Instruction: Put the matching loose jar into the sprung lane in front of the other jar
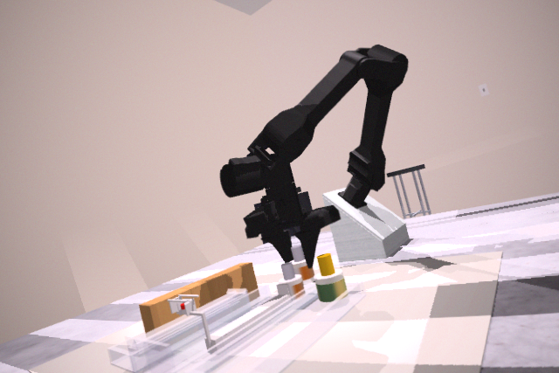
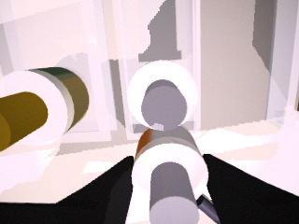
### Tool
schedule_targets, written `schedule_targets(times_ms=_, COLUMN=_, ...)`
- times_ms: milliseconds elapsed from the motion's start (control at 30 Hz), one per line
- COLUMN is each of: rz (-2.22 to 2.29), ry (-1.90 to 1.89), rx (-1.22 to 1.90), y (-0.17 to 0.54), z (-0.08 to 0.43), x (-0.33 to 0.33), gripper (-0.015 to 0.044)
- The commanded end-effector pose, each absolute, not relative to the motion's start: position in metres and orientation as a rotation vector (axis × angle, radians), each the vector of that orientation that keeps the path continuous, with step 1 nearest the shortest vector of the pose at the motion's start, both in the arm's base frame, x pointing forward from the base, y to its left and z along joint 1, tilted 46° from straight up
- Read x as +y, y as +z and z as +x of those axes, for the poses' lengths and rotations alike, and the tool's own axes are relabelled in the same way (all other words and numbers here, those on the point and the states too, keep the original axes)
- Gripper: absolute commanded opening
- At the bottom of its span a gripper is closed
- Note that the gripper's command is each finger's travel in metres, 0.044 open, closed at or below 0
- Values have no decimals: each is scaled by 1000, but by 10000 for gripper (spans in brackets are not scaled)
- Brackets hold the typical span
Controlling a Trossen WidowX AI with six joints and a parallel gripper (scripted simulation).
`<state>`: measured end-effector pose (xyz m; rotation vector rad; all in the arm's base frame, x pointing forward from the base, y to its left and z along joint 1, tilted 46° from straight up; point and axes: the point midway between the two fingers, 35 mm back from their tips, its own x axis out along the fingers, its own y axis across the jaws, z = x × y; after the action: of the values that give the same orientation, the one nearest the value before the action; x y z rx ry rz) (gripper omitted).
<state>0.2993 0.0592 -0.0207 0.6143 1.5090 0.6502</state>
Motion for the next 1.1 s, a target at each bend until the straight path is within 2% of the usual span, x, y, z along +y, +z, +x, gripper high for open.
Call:
schedule_targets(times_ms=0, rz=606, ry=655, rx=1483, y=-18, z=311, x=59, gripper=0)
schedule_targets(times_ms=1067, rz=606, ry=655, rx=1483, y=-16, z=323, x=59, gripper=0)
